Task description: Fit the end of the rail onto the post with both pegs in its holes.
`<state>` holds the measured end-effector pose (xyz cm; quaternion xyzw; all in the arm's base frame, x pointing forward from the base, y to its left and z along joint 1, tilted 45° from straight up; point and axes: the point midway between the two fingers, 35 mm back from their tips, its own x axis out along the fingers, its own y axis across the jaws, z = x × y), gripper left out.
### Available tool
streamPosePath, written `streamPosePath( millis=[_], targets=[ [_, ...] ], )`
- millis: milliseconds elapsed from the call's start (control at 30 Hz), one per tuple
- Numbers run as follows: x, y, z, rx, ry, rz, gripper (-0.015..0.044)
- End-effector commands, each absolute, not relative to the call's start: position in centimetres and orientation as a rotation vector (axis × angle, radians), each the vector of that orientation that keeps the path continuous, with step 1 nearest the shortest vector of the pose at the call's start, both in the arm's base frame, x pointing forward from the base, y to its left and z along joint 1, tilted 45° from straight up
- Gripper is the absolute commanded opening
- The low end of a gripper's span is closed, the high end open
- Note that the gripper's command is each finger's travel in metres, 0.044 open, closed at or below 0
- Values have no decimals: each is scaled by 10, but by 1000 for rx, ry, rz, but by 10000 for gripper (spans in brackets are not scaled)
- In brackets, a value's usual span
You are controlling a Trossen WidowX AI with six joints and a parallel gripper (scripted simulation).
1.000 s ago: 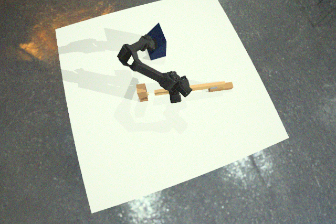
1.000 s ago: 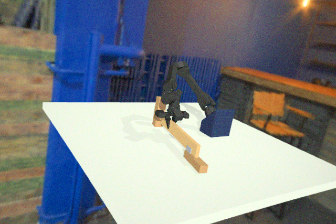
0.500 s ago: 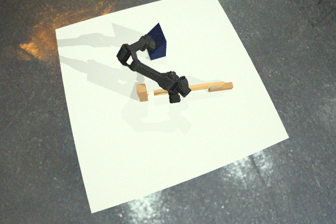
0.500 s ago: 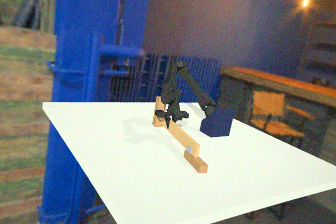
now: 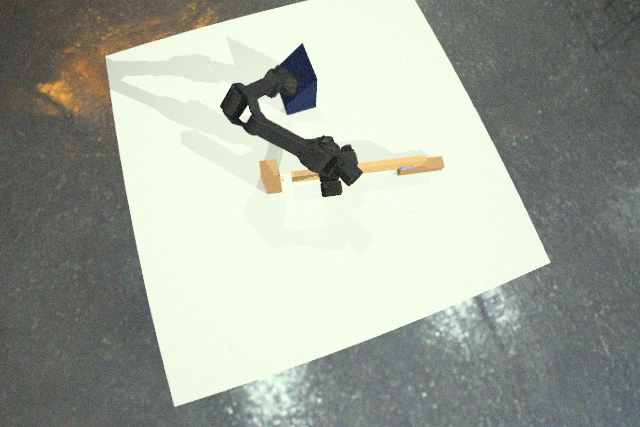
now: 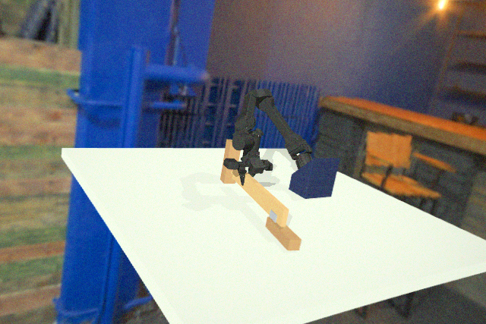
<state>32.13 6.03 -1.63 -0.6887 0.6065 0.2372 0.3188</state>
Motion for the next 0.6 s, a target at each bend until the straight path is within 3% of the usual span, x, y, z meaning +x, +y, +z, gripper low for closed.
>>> streamPosePath(
  millis=[0,567],
  targets=[
    [321,61,-12,-1813,1587,625,0],
    [321,56,-8,-1813,1587,625,0]
  ],
)
